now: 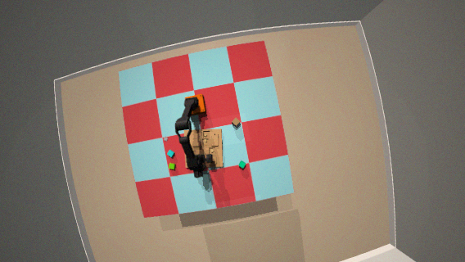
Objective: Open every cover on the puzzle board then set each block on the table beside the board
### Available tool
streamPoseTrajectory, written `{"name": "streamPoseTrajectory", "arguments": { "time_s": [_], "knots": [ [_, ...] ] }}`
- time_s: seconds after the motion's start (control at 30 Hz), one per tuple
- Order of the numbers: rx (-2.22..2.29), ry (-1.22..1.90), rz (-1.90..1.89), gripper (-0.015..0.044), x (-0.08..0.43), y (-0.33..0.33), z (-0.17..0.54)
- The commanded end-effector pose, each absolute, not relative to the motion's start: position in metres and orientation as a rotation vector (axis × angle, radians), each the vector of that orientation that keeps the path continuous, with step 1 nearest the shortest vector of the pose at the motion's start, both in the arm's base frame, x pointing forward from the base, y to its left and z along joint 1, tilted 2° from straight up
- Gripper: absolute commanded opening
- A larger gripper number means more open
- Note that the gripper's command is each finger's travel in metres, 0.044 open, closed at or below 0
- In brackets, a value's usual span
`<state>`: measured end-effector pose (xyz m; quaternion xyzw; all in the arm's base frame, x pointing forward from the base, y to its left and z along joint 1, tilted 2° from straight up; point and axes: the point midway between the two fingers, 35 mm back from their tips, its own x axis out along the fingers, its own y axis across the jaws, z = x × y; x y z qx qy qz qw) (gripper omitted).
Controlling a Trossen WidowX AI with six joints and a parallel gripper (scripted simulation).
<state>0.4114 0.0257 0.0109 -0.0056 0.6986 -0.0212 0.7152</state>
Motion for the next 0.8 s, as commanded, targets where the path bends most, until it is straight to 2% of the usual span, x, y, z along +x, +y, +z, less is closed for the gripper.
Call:
{"name": "streamPoseTrajectory", "arguments": {
  "time_s": [0.0,0.57,0.77],
  "knots": [
    [-0.007,1.541,-0.047,0.0000,0.413,0.026,0.018],
    [-0.004,1.547,-0.056,0.0000,0.411,0.027,0.033],
    [0.282,1.519,-0.332,0.0000,0.384,0.037,0.040]
  ]
}}
